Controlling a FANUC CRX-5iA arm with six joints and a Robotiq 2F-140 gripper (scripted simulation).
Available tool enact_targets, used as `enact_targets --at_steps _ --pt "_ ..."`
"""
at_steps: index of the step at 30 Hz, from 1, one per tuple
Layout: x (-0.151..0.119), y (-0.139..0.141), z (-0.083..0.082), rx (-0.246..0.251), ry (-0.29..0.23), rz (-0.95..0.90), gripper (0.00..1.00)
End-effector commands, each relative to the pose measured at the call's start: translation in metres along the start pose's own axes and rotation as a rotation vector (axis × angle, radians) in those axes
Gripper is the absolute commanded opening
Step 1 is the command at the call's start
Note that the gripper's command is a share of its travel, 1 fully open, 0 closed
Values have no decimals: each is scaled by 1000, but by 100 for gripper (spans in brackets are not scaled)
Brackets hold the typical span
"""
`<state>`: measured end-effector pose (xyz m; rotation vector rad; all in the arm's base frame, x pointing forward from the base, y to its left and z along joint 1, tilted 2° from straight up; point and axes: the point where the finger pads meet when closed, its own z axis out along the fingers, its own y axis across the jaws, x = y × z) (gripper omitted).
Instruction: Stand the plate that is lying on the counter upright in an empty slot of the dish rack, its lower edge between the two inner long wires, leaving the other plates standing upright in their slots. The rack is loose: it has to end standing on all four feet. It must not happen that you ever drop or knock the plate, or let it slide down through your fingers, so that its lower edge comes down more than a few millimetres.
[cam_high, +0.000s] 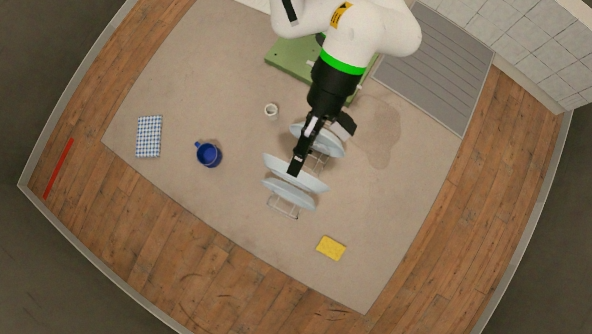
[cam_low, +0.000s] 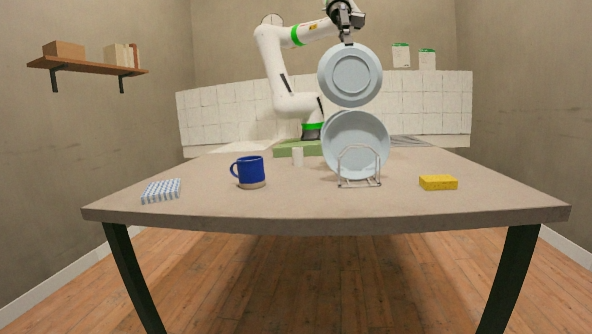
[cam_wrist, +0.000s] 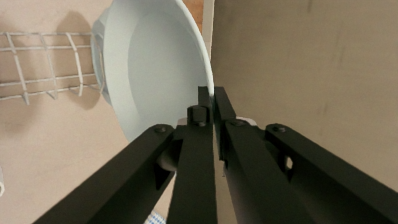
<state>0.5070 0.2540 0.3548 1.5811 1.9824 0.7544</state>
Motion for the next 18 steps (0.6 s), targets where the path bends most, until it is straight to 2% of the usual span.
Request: enact_targets --at_steps 1,18 --pt "0 1 -1 -2 1 0 10" --pt "0 -1 2 -2 0 0 10"
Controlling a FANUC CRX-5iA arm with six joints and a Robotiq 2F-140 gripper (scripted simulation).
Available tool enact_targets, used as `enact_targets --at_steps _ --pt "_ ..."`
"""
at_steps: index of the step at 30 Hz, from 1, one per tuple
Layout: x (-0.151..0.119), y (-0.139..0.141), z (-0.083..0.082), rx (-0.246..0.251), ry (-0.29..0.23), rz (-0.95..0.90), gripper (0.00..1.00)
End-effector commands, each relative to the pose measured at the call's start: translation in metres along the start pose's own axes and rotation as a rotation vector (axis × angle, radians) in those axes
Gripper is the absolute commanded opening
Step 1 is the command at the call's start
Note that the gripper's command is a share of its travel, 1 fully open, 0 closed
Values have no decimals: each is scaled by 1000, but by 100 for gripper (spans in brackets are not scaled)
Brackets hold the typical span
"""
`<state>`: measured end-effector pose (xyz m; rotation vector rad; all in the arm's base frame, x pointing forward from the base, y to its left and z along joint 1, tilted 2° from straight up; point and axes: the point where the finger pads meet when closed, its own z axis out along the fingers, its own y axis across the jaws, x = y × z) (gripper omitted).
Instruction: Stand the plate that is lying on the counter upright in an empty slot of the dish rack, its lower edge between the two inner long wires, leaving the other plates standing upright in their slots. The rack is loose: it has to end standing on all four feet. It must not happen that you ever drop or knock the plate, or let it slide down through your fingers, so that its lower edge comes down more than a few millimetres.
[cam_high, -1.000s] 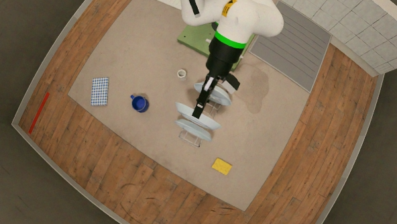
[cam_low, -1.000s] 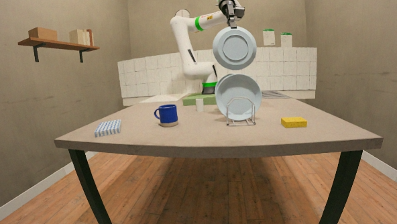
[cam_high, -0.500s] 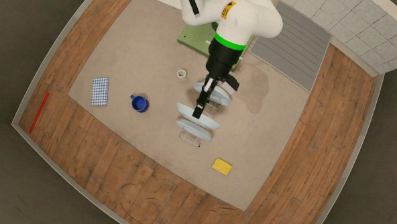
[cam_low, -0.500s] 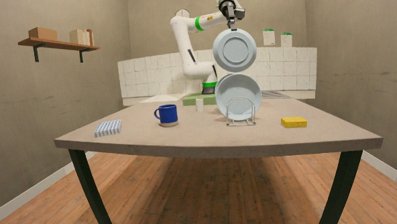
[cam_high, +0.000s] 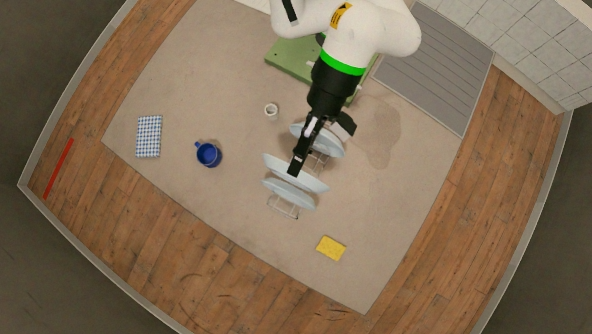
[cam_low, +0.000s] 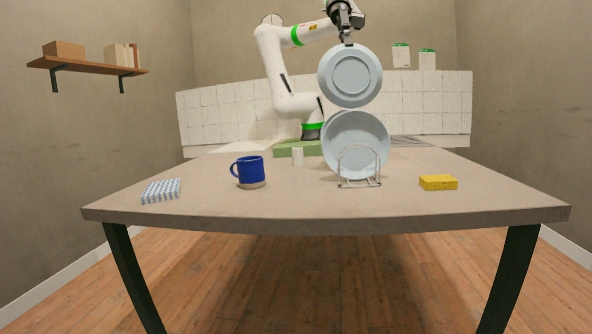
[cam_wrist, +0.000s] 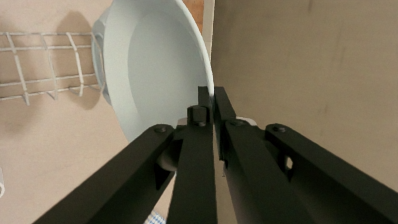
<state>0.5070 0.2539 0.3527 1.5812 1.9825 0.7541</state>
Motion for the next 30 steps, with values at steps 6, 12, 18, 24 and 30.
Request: enact_targets --at_steps 6,12,18,24,30 --pt "0 -3 3 -2 1 0 10" --pt "0 -9 10 -2 1 0 10" --pt "0 -14 15 -2 1 0 10" --pt "0 -17 18 -2 1 0 10" --pt "0 -18 19 -2 1 0 10"
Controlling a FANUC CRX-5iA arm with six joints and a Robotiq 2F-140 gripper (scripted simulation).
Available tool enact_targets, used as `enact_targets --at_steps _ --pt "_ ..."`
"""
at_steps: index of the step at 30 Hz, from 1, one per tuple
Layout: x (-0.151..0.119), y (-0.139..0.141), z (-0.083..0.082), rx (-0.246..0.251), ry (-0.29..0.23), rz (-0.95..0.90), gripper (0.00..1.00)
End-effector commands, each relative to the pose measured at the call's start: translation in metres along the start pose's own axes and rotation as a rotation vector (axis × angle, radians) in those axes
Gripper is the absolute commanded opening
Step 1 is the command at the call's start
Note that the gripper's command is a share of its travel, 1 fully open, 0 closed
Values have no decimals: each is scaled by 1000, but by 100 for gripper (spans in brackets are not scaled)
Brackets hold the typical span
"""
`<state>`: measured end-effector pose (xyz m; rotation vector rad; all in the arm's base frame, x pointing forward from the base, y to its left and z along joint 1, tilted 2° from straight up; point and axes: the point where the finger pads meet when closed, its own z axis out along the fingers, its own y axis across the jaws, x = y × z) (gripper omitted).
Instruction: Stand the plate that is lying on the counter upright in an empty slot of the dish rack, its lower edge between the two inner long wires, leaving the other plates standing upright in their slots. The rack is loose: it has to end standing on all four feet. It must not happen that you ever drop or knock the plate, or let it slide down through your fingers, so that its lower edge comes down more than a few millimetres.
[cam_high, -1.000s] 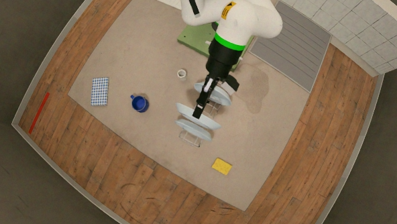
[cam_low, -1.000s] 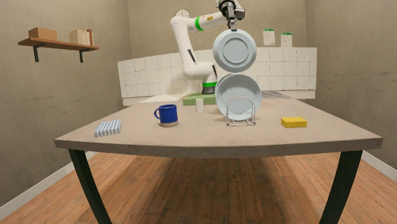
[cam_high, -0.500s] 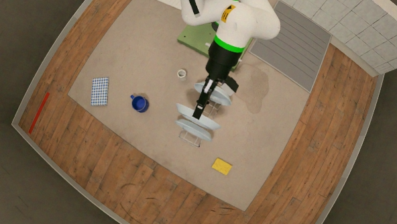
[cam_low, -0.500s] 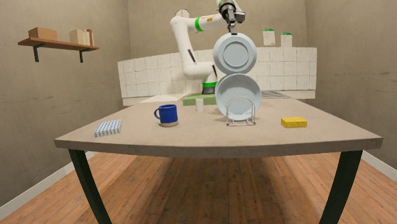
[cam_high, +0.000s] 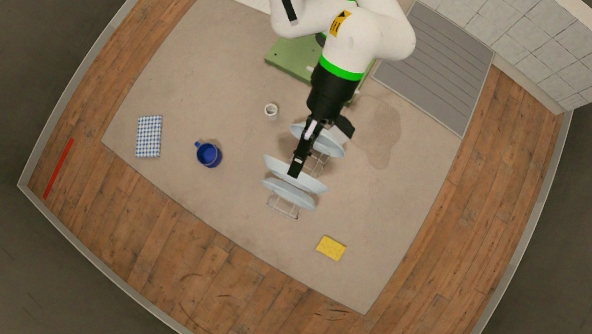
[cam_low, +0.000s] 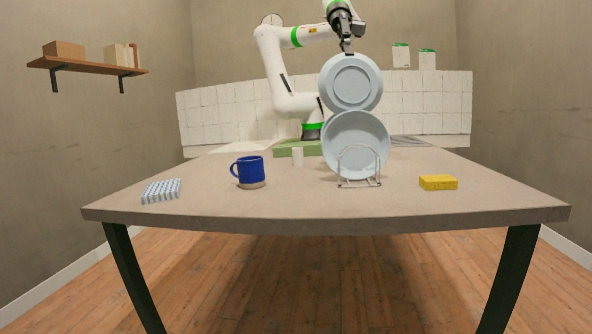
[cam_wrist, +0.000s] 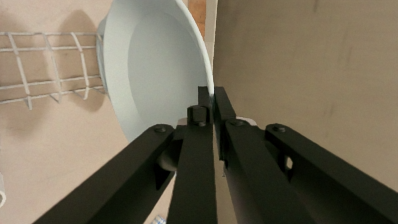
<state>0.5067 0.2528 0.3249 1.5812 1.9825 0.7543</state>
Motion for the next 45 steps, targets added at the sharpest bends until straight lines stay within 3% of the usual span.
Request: enact_targets --at_steps 1,23,45 --pt "0 1 -1 -2 1 0 10" --pt "0 -3 4 -2 0 0 10" --pt "0 -20 21 -2 1 0 10"
